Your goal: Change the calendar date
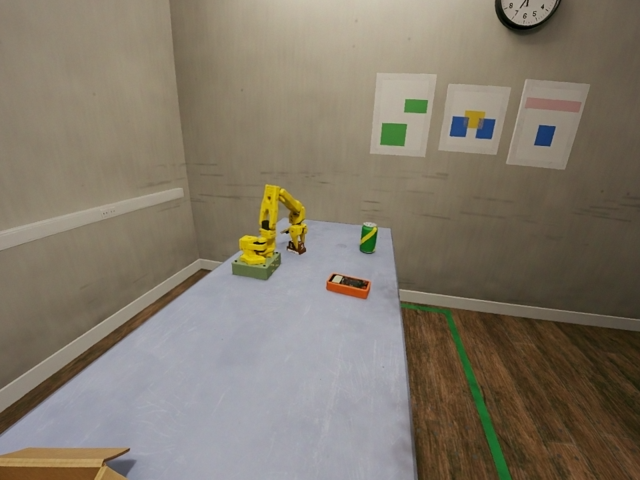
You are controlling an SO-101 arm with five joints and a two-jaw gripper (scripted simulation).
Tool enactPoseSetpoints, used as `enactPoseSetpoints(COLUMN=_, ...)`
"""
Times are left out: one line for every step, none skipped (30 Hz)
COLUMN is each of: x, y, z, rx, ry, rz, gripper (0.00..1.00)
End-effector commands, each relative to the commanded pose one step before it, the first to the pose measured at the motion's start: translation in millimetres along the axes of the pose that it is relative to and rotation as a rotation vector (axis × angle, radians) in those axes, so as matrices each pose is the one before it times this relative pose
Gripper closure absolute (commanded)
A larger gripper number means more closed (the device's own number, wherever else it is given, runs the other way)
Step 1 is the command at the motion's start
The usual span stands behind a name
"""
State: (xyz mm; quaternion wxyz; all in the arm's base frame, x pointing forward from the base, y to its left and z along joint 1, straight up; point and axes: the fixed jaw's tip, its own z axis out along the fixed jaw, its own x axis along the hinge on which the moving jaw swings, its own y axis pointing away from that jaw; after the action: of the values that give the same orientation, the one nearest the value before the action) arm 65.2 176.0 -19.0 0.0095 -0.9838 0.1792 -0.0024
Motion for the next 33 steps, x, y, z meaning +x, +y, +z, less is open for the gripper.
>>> enactPoseSetpoints(x=-0.71, y=4.17, z=3.422, rx=-0.0187, ry=-0.00129, rz=0.00184, gripper=0.8)
enactPoseSetpoints(x=0.0, y=0.0, z=0.0, rx=0.0, ry=0.0, rz=0.0, gripper=0.8)
enactPoseSetpoints(x=0.0, y=0.0, z=0.0, rx=0.0, ry=0.0, rz=0.0, gripper=0.79)
enactPoseSetpoints(x=0.0, y=0.0, z=0.0, rx=0.0, ry=0.0, rz=0.0, gripper=0.78)
enactPoseSetpoints(x=0.0, y=0.0, z=0.0, rx=0.0, ry=0.0, rz=0.0, gripper=0.77)
enactPoseSetpoints(x=0.0, y=0.0, z=0.0, rx=0.0, ry=0.0, rz=0.0, gripper=0.76)
enactPoseSetpoints(x=0.0, y=0.0, z=0.0, rx=0.0, ry=0.0, rz=0.0, gripper=0.75)
enactPoseSetpoints(x=0.0, y=0.0, z=0.0, rx=0.0, ry=0.0, rz=0.0, gripper=0.74)
enactPoseSetpoints(x=0.0, y=0.0, z=0.0, rx=0.0, ry=0.0, rz=0.0, gripper=0.74)
enactPoseSetpoints(x=0.0, y=0.0, z=0.0, rx=0.0, ry=0.0, rz=0.0, gripper=0.74)
enactPoseSetpoints(x=0.0, y=0.01, z=-0.004, rx=0.00002, ry=0.0, rz=0.0, gripper=0.72)
enactPoseSetpoints(x=0.0, y=0.0, z=0.0, rx=0.0, ry=0.0, rz=0.0, gripper=0.71)
enactPoseSetpoints(x=0.0, y=0.0, z=0.0, rx=0.0, ry=0.0, rz=0.0, gripper=0.7)
enactPoseSetpoints(x=0.0, y=0.0, z=0.0, rx=0.0, ry=0.0, rz=0.0, gripper=0.69)
enactPoseSetpoints(x=0.0, y=0.0, z=0.0, rx=0.0, ry=0.0, rz=0.0, gripper=0.68)
enactPoseSetpoints(x=0.0, y=0.0, z=0.0, rx=0.0, ry=0.0, rz=0.0, gripper=0.67)
enactPoseSetpoints(x=0.0, y=0.0, z=0.0, rx=0.0, ry=0.0, rz=0.0, gripper=0.67)
enactPoseSetpoints(x=0.0, y=0.0, z=0.0, rx=0.0, ry=0.0, rz=0.0, gripper=0.66)
enactPoseSetpoints(x=0.0, y=0.0, z=0.0, rx=0.0, ry=0.0, rz=0.0, gripper=0.65)
enactPoseSetpoints(x=0.0, y=0.0, z=0.0, rx=0.0, ry=0.0, rz=0.0, gripper=0.65)
enactPoseSetpoints(x=0.0, y=0.0, z=0.0, rx=0.0, ry=0.0, rz=0.0, gripper=0.65)
enactPoseSetpoints(x=0.0, y=0.0, z=0.0, rx=0.0, ry=0.0, rz=0.0, gripper=0.64)
enactPoseSetpoints(x=0.0, y=0.0, z=0.0, rx=0.0, ry=0.0, rz=0.0, gripper=0.64)
enactPoseSetpoints(x=0.0, y=0.0, z=0.0, rx=0.0, ry=0.0, rz=0.0, gripper=0.64)
enactPoseSetpoints(x=0.0, y=0.0, z=0.0, rx=0.0, ry=0.0, rz=0.0, gripper=0.64)
enactPoseSetpoints(x=0.0, y=0.0, z=0.0, rx=0.0, ry=0.0, rz=0.0, gripper=0.64)
enactPoseSetpoints(x=0.0, y=0.0, z=0.0, rx=0.0, ry=0.0, rz=0.0, gripper=0.64)
enactPoseSetpoints(x=0.0, y=-0.01, z=-0.018, rx=-0.00002, ry=0.0, rz=0.0, gripper=0.64)
enactPoseSetpoints(x=0.0, y=-0.03, z=-0.133, rx=0.0, ry=0.0, rz=0.0, gripper=0.64)
enactPoseSetpoints(x=0.0, y=-0.06, z=-0.338, rx=0.0, ry=0.0, rz=0.0, gripper=0.64)
enactPoseSetpoints(x=0.0, y=-0.12, z=-0.603, rx=0.0, ry=0.0, rz=0.0, gripper=0.64)
enactPoseSetpoints(x=-0.01, y=-0.18, z=-0.934, rx=0.0, ry=0.0, rz=0.0, gripper=0.64)
enactPoseSetpoints(x=-0.01, y=-0.23, z=-1.284, rx=0.0, ry=0.0, rz=0.0, gripper=0.64)
